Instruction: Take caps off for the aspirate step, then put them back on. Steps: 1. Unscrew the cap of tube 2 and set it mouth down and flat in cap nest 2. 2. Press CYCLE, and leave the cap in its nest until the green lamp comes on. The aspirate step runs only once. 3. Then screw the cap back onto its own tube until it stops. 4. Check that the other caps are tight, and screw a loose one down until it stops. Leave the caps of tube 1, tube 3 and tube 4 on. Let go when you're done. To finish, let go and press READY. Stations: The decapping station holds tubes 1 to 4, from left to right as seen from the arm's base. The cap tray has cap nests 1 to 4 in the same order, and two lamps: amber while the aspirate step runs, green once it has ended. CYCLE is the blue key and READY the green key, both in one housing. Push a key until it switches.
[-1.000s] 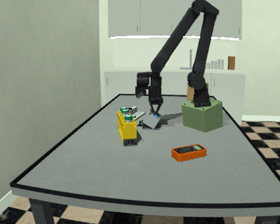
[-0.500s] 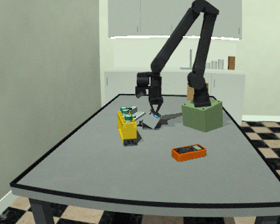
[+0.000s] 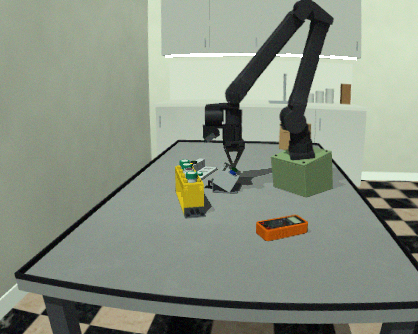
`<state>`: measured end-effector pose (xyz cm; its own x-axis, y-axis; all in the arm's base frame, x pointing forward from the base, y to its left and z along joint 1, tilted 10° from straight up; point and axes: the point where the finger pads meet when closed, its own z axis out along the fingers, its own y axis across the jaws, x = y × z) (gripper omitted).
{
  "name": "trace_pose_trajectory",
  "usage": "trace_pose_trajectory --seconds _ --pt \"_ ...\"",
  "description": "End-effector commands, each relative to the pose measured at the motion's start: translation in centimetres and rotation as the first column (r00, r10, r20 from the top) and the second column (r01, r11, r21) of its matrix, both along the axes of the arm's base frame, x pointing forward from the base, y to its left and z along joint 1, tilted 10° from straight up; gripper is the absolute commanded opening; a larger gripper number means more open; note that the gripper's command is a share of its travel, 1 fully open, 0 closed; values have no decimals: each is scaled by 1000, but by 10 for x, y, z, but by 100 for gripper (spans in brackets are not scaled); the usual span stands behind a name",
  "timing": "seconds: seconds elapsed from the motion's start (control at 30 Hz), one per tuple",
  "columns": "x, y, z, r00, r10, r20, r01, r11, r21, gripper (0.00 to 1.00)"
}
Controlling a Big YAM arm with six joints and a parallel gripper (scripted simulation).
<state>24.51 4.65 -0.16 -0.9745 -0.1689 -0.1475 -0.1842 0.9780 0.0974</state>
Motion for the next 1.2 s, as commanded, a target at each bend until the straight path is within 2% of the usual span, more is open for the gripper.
trace_pose_trajectory --seconds 0.0,0.13,0.17,0.27,0.3,0.4,0.47,0.5,0.8,0.97,1.03,1.17 --pt "20 0 26 999 2 49 -3 1000 6 0" --pt "19 1 31 999 7 50 -7 1000 7 0" --pt "10 0 21 1000 1 25 -1 1000 4 0" --pt "10 0 21 1000 1 25 -1 1000 4 0" --pt "25 -8 24 995 -103 16 102 995 21 100" --pt "47 -27 23 940 -341 -6 341 939 53 100" --pt "47 -27 23 940 -341 -6 341 939 53 100" --pt "53 -33 22 912 -411 -19 411 910 60 100" --pt "108 -87 15 920 -391 -17 392 919 54 100" --pt "133 -115 11 919 -391 -39 393 918 48 100" --pt "133 -115 11 919 -391 -39 393 918 48 100" --pt "157 -138 8 919 -392 -39 393 918 46 100"
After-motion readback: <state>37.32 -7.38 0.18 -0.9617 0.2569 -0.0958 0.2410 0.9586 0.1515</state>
